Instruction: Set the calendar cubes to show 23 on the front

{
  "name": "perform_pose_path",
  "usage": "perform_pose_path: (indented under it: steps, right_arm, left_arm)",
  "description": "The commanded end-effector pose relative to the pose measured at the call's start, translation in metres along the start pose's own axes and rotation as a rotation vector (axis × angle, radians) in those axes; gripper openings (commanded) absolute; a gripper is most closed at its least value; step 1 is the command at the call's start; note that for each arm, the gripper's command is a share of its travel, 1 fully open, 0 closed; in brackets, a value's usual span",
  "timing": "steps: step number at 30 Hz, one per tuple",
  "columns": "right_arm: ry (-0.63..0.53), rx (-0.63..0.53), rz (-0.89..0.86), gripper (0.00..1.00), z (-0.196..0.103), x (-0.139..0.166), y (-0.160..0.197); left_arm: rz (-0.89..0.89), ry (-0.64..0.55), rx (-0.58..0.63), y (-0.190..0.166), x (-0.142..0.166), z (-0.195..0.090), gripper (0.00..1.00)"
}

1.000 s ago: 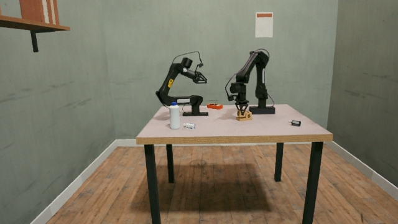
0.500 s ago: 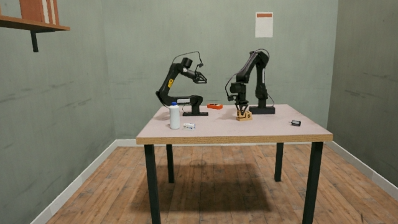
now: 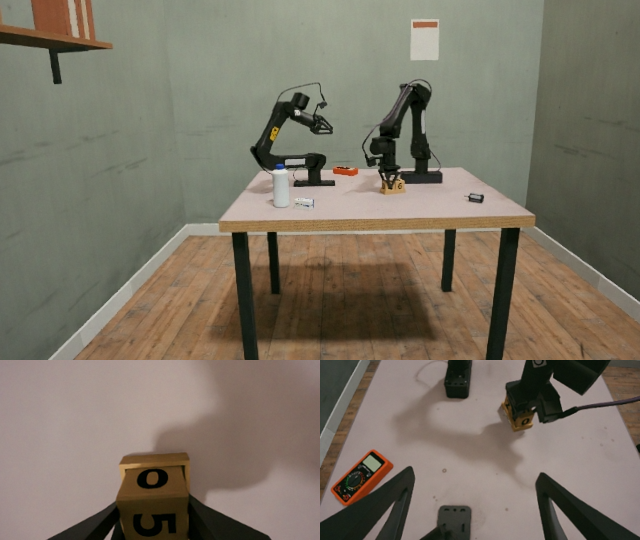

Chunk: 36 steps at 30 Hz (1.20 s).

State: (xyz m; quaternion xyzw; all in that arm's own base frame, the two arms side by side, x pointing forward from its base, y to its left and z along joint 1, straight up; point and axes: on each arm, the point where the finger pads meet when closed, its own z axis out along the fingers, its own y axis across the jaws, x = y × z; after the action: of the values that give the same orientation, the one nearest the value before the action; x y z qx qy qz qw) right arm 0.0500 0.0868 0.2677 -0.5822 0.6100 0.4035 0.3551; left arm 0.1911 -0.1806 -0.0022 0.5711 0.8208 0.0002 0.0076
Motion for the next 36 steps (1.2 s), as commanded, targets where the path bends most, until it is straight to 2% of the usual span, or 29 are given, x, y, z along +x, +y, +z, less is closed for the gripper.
perform_pose_path:
  steps: [1, 5, 19, 24, 29, 36]
  right_arm:
    - [-0.021, 0.0, 0.015, 1.0, -0.004, -0.003, -0.003]
    - [-0.021, 0.0, 0.015, 1.0, -0.004, -0.003, -0.003]
    - [-0.021, 0.0, 0.015, 1.0, -0.004, -0.003, -0.003]
    - [-0.021, 0.0, 0.015, 1.0, -0.004, -0.003, -0.003]
    - [-0.021, 0.0, 0.015, 1.0, -0.004, -0.003, -0.003]
    - [-0.021, 0.0, 0.015, 1.0, -0.004, -0.003, -0.003]
  left_arm:
    - [-0.013, 0.035, 0.021, -0.004, 0.008, 0.014, 0.4]
    - [-0.01, 0.018, 0.012, 0.004, -0.003, -0.008, 0.4]
    - [-0.01, 0.018, 0.012, 0.004, -0.003, -0.008, 0.4]
    - [-0.002, -0.028, -0.014, 0.001, -0.005, -0.003, 0.4]
    - [-0.002, 0.0, 0.0, -0.003, 0.0, 0.015, 0.4]
    - [-0.001, 0.026, 0.013, -0.007, 0.007, 0.017, 0.4]
